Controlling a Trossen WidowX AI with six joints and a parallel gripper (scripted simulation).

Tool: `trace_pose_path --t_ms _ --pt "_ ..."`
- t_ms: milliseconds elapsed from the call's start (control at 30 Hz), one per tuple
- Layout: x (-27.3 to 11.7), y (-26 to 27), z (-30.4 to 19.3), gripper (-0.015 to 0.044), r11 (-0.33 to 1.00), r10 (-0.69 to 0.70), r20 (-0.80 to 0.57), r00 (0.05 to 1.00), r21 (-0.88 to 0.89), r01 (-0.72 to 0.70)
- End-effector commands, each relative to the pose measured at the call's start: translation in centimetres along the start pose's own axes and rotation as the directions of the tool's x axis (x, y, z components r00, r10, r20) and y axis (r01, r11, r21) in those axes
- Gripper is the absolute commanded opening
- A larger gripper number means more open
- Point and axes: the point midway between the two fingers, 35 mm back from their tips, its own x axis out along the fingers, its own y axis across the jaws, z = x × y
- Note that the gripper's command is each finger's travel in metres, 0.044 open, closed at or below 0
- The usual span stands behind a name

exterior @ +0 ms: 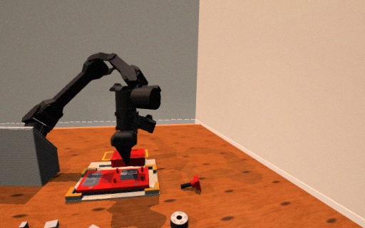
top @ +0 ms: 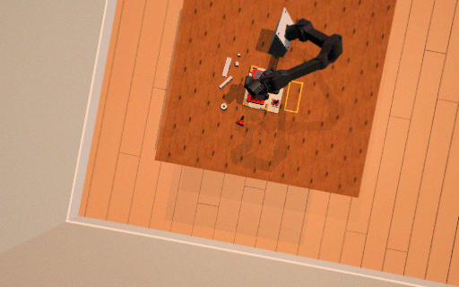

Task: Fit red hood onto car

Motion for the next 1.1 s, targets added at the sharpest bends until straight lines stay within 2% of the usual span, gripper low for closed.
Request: trace_pose_path --t_ms 0,1067 --pt "1.99 -0.14 -0.23 0.0 1.0 0.009 -0.006 1.0 0.009 -0.009" --pt "2.77 -0.09 -0.05 0.0 1.0 0.01 -0.006 1.0 0.009 -0.01"
